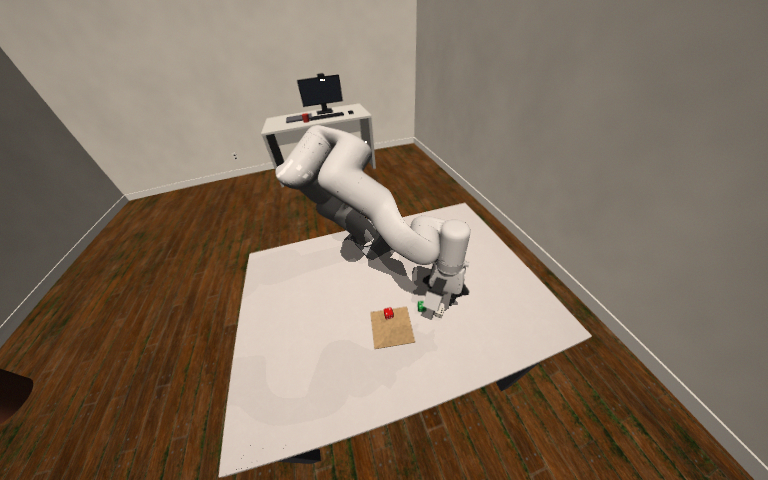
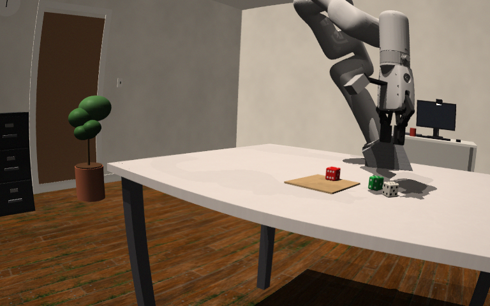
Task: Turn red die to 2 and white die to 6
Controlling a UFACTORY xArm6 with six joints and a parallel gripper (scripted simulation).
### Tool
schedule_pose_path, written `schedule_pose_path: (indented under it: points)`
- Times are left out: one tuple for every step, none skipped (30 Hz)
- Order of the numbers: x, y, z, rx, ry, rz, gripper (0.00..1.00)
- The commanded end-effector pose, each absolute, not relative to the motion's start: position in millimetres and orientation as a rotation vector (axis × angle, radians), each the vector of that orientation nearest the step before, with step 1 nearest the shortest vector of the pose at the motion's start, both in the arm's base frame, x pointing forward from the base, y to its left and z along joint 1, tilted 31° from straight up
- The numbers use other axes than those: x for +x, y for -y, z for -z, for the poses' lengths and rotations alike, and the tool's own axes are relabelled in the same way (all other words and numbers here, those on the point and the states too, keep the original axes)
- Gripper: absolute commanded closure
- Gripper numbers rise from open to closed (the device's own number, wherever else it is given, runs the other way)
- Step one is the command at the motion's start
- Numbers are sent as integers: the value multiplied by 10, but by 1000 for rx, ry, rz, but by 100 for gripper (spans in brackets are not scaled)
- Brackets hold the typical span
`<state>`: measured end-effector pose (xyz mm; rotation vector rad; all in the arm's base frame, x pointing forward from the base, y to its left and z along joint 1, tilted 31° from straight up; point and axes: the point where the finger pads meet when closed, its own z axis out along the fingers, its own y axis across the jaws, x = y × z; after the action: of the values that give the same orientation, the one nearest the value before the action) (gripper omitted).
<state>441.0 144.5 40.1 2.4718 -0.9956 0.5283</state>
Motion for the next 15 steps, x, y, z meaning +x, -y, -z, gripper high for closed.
schedule_pose_path:
  points:
    - [4416, -1445, -417, 2492, 1006, -452, 0]
    - [4416, -1445, -417, 2492, 1006, -452, 0]
    - [4416, -1445, -417, 2492, 1006, -452, 0]
    - [4416, -1445, -417, 2492, 1006, -452, 0]
    - [4416, -1445, -417, 2492, 1006, -452, 0]
    - [4416, -1445, -417, 2492, 1006, -452, 0]
    - [4416, -1445, -417, 2492, 1006, -452, 0]
    - [4416, -1445, -417, 2492, 1006, -452, 0]
    - [4416, -1445, -417, 2492, 1006, -452, 0]
    - [4416, -1445, -417, 2492, 1006, -452, 0]
    - [4416, -1445, -417, 2492, 1007, -452, 0]
    - [4416, -1445, -417, 2492, 1009, -452, 0]
    - [4416, -1445, -416, 2490, 1015, -454, 0]
    - [4416, -1444, -415, 2486, 1026, -456, 0]
    - [4415, -1444, -412, 2481, 1043, -460, 0]
